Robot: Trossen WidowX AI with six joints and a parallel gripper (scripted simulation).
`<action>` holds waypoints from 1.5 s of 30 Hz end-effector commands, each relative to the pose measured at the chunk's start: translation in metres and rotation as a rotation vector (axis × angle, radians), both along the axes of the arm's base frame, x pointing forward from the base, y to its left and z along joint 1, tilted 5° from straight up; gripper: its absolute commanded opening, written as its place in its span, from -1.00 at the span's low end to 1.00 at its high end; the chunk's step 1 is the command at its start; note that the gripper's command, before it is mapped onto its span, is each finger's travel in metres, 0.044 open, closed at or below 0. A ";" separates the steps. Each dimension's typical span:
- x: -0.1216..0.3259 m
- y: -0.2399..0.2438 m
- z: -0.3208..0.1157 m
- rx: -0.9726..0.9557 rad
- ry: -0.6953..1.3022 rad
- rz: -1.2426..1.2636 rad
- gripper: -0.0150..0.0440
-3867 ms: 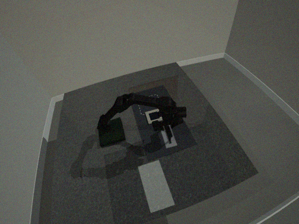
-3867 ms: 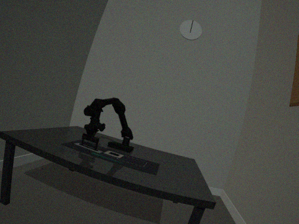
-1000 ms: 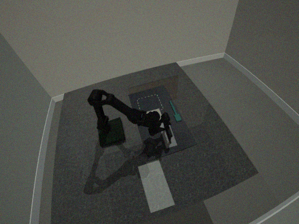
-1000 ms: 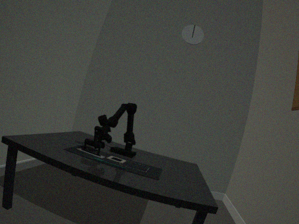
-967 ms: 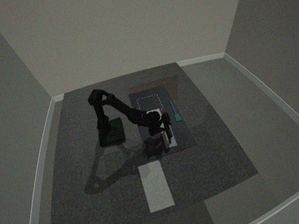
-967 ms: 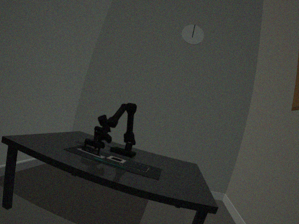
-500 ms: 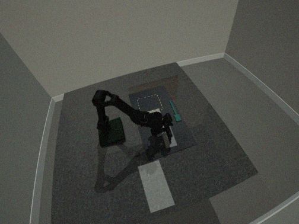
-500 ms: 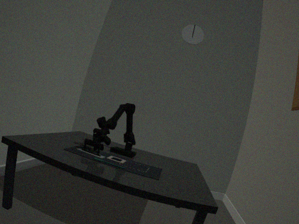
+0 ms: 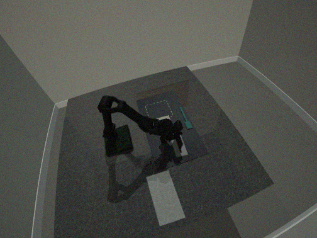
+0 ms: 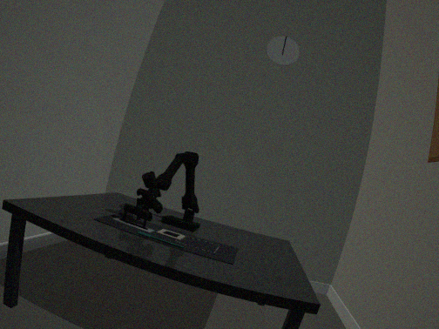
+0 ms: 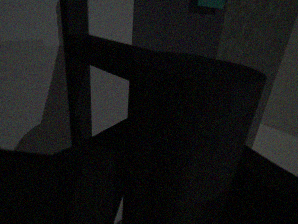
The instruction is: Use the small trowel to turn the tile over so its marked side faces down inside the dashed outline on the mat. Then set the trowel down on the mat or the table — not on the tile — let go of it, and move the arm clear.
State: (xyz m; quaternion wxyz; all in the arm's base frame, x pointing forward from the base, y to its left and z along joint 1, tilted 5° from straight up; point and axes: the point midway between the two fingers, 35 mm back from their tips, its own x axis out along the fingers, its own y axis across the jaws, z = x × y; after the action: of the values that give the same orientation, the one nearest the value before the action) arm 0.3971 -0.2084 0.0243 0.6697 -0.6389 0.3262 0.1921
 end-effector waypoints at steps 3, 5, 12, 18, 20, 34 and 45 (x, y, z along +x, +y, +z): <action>0.000 -0.001 0.000 -0.002 0.001 -0.005 -0.32; 0.000 -0.001 0.000 -0.002 0.001 -0.005 -0.37; 0.001 -0.001 0.005 -0.002 0.000 -0.004 -0.49; 0.004 0.001 0.055 0.000 0.000 -0.001 -0.49; 0.004 0.001 0.060 0.000 -0.001 0.000 -0.49; -0.036 0.020 0.052 -0.085 0.019 0.041 -0.49; -0.043 0.022 0.044 -0.098 0.022 0.048 -0.49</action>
State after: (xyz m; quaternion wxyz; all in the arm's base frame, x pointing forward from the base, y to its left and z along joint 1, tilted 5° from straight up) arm 0.3546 -0.1845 0.0695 0.6324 -0.6722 0.3277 0.2021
